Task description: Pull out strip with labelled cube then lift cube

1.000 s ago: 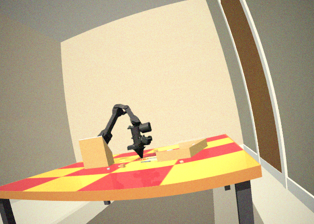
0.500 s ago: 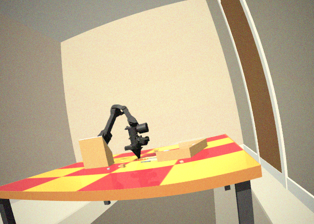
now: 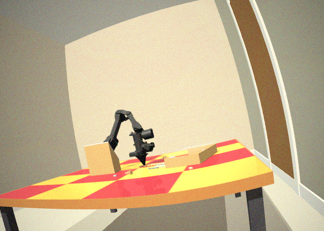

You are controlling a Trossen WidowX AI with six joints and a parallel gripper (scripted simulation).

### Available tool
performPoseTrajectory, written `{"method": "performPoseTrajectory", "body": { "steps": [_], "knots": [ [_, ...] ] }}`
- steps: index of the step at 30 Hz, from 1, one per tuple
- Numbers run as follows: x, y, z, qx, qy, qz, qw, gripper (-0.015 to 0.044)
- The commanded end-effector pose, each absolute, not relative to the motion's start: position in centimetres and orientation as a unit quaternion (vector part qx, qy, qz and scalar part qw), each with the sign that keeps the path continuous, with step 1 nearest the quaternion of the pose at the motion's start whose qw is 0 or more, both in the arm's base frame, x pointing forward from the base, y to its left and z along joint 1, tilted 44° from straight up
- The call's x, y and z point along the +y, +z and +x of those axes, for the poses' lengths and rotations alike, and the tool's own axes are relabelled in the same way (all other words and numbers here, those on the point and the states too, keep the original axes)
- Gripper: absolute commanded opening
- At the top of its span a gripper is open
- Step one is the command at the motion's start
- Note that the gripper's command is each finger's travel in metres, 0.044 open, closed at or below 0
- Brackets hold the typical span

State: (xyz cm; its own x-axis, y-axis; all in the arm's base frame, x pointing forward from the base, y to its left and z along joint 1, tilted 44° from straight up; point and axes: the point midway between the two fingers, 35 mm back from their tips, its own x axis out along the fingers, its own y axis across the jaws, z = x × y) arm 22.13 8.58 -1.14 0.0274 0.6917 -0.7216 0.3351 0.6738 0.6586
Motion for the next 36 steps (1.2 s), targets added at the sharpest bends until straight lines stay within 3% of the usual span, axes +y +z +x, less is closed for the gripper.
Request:
{"method": "performPoseTrajectory", "body": {
  "steps": [1, 29, 36],
  "knots": [
    [9.1, -1.4, 20.9, 0.694, 0.147, 0.378, 0.595, 0.0000],
    [9.1, -1.4, 20.9, 0.694, 0.147, 0.378, 0.595, 0.0000],
    [5.7, 1.8, 22.0, 0.694, 0.147, 0.377, 0.596, 0.0000]
  ]
}}
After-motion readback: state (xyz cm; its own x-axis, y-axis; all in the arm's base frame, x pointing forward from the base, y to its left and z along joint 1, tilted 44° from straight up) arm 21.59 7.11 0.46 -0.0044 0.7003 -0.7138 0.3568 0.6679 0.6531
